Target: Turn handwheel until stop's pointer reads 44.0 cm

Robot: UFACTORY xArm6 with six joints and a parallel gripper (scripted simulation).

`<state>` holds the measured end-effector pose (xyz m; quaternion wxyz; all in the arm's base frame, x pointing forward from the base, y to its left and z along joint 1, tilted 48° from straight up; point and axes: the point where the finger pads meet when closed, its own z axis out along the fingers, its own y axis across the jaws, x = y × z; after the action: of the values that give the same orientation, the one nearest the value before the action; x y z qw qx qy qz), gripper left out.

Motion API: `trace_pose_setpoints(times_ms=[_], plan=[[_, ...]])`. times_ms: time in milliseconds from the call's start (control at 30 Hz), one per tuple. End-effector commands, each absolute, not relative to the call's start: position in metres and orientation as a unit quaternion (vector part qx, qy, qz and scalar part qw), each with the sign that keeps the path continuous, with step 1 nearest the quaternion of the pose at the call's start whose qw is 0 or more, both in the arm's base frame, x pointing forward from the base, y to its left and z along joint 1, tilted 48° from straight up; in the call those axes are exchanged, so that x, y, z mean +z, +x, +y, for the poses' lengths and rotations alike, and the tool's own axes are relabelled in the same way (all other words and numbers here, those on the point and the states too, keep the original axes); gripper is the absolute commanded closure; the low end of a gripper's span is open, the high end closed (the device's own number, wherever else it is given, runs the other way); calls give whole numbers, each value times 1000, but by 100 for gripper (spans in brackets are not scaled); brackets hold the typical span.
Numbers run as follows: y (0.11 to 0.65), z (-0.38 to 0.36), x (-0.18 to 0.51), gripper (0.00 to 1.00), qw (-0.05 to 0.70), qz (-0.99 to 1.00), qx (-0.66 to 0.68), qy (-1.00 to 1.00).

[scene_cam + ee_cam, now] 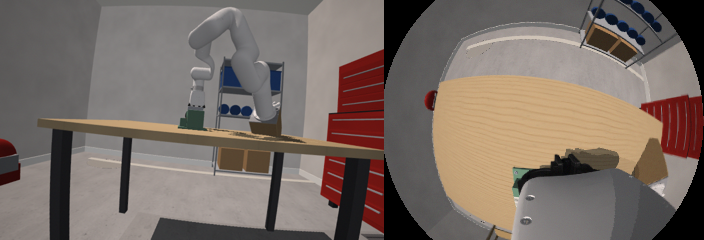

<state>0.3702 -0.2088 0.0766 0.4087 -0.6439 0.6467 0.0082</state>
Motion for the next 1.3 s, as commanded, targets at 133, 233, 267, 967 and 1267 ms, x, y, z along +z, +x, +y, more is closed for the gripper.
trace_pose_setpoints(times_ms=[133,233,267,967,1267], plan=[[370,-207,72,94,408,647,7,-644],[370,-206,71,94,408,647,7,-644],[370,-206,71,94,408,647,7,-644],[372,-201,63,94,408,647,7,-644],[373,-199,61,94,408,647,7,-644]])
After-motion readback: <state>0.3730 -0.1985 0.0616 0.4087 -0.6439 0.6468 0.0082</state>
